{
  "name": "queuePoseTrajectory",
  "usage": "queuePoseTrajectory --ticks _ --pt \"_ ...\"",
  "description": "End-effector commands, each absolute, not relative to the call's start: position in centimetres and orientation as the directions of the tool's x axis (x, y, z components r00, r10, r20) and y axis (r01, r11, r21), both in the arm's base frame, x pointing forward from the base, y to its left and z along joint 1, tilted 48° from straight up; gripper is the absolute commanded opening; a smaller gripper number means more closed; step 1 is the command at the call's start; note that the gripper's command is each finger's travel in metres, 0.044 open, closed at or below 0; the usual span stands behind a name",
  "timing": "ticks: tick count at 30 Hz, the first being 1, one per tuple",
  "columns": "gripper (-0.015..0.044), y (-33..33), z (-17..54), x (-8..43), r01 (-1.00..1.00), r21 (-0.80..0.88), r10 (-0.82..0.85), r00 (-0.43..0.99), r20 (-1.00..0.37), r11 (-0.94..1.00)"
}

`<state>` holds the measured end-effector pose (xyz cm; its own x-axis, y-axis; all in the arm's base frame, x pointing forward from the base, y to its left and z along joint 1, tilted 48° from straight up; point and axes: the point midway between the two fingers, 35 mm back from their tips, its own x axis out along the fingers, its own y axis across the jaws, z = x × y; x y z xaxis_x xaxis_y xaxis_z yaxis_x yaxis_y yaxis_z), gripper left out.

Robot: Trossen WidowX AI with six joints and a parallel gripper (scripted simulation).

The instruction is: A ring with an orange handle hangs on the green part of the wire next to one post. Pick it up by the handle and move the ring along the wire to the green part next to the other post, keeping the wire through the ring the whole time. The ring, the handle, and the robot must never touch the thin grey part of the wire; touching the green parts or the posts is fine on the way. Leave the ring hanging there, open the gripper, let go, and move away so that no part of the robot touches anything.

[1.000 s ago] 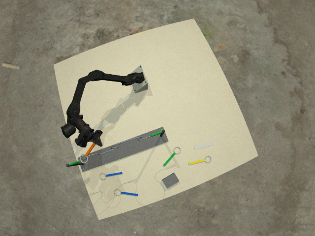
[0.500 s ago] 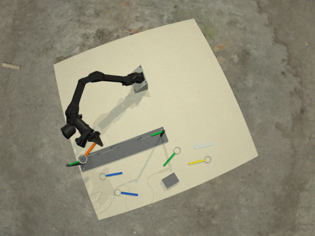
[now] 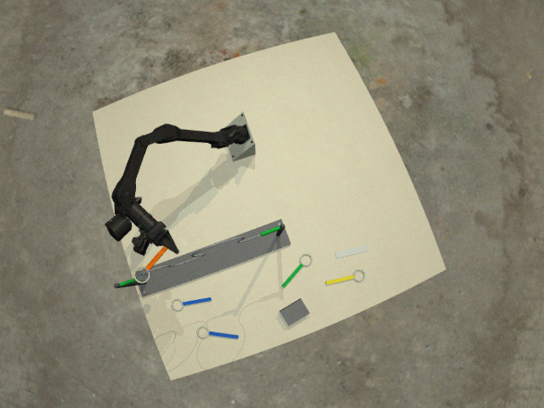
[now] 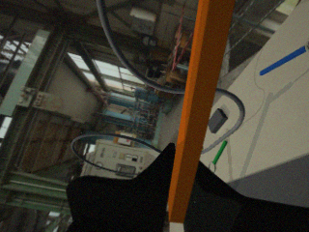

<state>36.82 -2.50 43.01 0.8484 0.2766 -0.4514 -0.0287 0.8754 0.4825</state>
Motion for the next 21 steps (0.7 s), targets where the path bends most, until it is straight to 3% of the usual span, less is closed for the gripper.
queuePoseTrajectory --ticks 1,21 --pt "-0.015 -2.8 43.0 36.8 -0.037 0.413 0.245 0.852 -0.464 0.91" --pt "-0.015 -5.5 42.3 37.1 -0.032 -0.003 0.027 0.869 -0.495 0.999"
